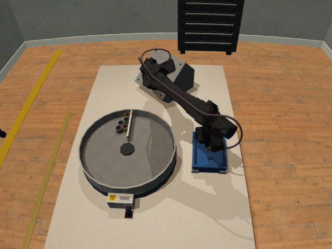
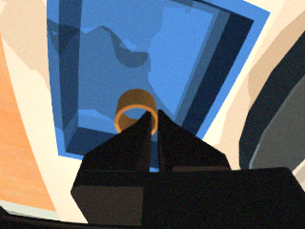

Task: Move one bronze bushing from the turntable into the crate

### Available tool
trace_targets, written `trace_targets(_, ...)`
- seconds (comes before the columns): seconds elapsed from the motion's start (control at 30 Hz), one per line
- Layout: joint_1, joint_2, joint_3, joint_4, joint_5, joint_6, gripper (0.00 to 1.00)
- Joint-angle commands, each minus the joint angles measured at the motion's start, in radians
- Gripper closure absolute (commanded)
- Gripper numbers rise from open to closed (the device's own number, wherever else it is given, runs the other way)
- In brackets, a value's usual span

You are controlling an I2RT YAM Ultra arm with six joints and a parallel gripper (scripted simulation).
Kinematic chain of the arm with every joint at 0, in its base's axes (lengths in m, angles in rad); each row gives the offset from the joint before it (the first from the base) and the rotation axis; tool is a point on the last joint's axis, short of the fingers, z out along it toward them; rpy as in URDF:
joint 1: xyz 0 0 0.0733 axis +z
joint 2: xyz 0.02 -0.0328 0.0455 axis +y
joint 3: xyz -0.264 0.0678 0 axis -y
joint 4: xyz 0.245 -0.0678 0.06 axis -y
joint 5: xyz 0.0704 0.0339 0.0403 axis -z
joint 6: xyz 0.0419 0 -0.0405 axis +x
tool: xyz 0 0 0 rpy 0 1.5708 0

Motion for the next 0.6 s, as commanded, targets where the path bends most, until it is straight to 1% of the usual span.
trace_targets(0.0,0.026,-0.029,-0.025,0.025,0.002,0.002,1.00)
trace_targets(0.57,0.026,-0.030,-0.024,0.019,0.003,0.002,1.00)
